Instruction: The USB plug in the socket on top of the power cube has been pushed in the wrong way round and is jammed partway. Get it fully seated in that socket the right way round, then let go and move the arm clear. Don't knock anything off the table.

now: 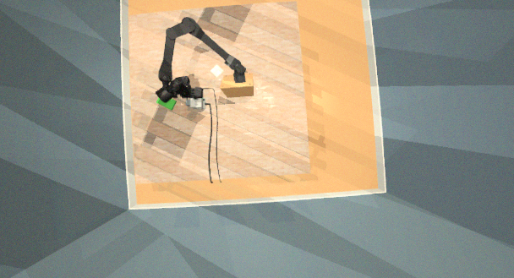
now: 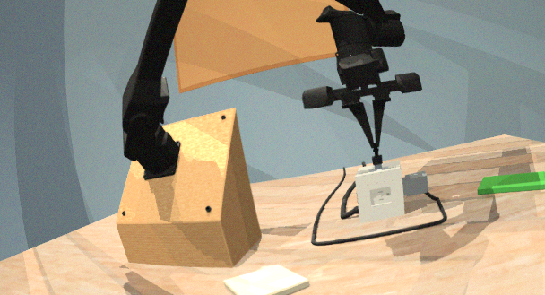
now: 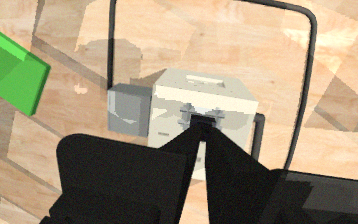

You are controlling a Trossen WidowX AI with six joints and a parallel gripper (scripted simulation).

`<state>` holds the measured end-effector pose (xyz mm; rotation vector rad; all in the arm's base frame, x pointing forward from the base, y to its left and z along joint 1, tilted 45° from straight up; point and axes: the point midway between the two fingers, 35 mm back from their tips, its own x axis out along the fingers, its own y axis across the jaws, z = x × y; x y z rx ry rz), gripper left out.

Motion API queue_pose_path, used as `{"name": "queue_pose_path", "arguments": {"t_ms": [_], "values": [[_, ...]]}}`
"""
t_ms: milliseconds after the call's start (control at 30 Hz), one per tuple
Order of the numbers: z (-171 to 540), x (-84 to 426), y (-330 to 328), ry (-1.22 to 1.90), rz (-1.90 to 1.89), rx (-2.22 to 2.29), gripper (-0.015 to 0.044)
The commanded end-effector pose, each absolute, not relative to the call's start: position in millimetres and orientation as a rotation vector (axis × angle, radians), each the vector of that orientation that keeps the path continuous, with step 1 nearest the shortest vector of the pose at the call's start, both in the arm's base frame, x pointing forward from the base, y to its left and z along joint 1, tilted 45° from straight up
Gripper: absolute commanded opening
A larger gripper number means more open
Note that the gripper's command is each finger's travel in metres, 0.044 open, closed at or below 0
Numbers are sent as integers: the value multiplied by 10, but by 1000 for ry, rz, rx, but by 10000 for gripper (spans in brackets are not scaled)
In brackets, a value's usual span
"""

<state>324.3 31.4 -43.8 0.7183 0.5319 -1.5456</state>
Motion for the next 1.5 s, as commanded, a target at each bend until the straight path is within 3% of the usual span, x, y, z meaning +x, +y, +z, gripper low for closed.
{"name": "queue_pose_path", "arguments": {"t_ms": [0,1167,1467], "values": [[-415,3249,344,530,-1546,726,0],[-263,3251,494,531,-1546,724,0],[-273,3244,476,652,-1483,591,0]]}}
